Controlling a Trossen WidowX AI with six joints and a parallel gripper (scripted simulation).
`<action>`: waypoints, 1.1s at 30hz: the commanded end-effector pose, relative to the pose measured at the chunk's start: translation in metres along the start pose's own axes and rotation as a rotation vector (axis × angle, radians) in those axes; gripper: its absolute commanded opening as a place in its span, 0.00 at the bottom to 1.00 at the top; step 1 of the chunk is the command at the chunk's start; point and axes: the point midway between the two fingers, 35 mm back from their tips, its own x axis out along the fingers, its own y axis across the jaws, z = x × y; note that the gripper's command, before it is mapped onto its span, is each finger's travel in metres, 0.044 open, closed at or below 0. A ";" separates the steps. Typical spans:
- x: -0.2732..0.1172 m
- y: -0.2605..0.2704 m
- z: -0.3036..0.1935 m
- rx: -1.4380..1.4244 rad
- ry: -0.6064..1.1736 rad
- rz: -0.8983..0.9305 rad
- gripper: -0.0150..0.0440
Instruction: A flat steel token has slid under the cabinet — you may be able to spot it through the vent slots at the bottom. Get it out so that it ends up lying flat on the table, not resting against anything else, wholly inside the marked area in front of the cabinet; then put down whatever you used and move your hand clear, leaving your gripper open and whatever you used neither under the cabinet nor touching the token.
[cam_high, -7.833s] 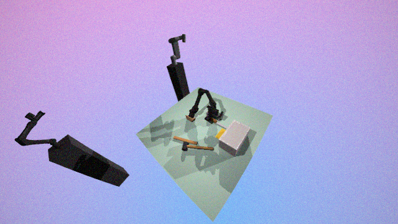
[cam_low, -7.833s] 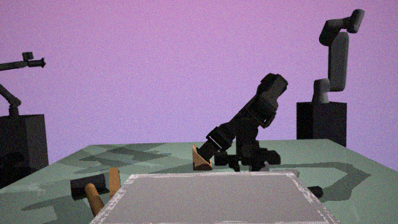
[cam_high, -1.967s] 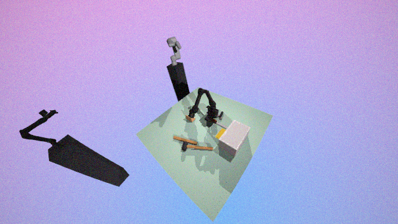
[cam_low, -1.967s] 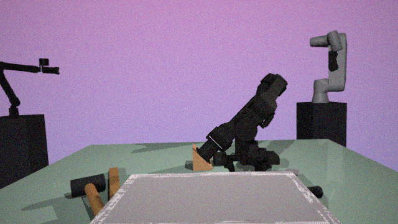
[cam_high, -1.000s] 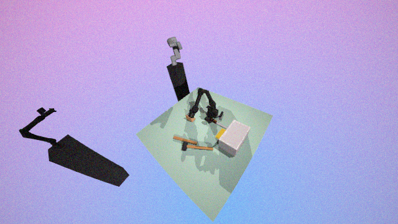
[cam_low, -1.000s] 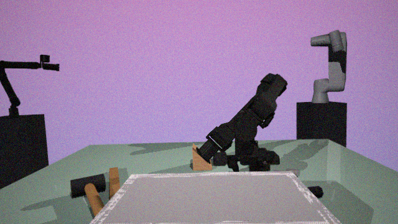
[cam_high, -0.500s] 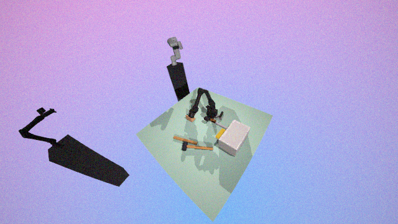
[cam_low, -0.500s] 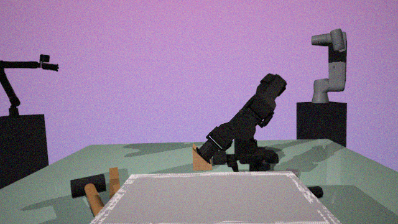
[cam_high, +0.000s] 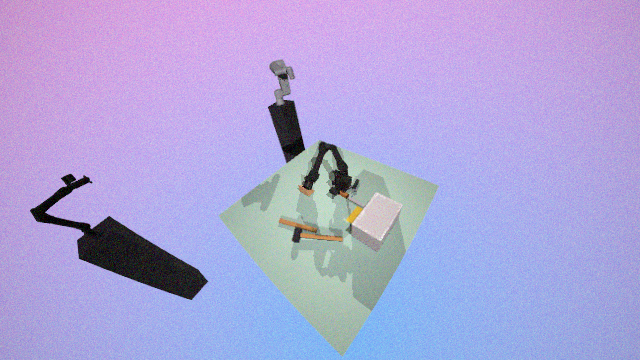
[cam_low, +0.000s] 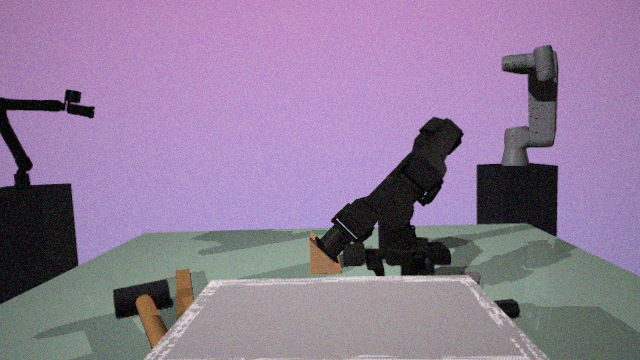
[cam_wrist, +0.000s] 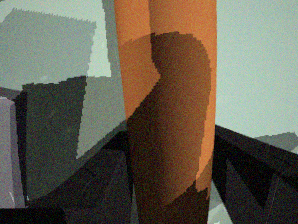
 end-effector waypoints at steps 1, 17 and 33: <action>0.000 -0.001 0.005 0.017 0.004 -0.001 0.25; -0.001 0.000 0.025 0.032 0.005 -0.001 0.25; -0.001 0.001 0.043 0.036 0.004 -0.001 0.25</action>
